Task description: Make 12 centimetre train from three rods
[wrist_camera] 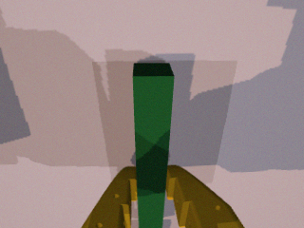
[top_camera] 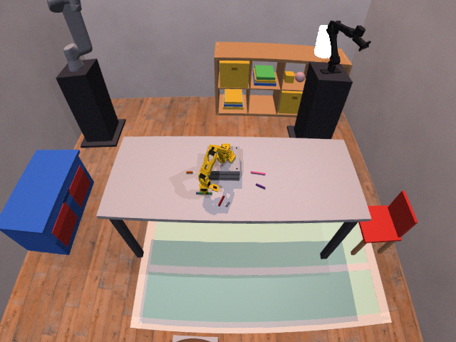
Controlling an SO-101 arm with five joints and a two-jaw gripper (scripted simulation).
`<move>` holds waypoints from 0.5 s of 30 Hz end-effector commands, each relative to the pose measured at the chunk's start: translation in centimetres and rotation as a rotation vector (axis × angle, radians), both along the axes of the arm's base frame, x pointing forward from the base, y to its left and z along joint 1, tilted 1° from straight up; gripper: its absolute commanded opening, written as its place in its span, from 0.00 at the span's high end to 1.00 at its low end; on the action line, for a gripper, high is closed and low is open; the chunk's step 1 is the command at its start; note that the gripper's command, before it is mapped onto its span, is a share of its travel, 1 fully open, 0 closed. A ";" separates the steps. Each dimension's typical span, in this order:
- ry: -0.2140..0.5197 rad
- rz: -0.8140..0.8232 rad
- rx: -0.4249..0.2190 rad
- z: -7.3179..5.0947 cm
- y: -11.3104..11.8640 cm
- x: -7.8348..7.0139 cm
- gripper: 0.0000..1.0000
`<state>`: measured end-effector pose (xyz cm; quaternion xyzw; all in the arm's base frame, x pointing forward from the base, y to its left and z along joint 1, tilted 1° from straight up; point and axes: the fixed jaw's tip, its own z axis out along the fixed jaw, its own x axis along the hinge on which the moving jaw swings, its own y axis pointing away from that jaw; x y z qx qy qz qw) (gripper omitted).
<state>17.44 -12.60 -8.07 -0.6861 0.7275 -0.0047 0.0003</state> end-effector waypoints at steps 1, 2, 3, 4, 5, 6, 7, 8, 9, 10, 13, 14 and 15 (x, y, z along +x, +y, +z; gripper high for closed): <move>-0.004 -0.003 -0.001 -0.1 0.0 0.1 1.00; -0.004 -0.003 -0.001 -0.1 0.0 0.1 1.00; -0.004 -0.003 -0.001 -0.1 0.0 0.1 1.00; -0.004 -0.003 -0.001 -0.1 -0.1 0.1 1.00; -0.004 -0.003 -0.001 -0.1 -0.1 0.1 1.00; -0.004 -0.003 -0.001 -0.1 -0.1 0.1 1.00; -0.004 -0.003 -0.001 -0.1 -0.1 0.1 1.00; -0.004 -0.003 -0.001 -0.1 -0.1 0.1 1.00; -0.004 -0.003 -0.001 -0.1 -0.1 0.1 1.00; -0.004 -0.003 -0.001 -0.1 -0.1 0.1 1.00; 0.002 0.000 0.003 -0.1 0.0 0.0 1.00; 0.002 0.000 0.003 -0.1 0.0 0.0 1.00; 0.002 0.000 0.003 -0.1 0.0 0.0 1.00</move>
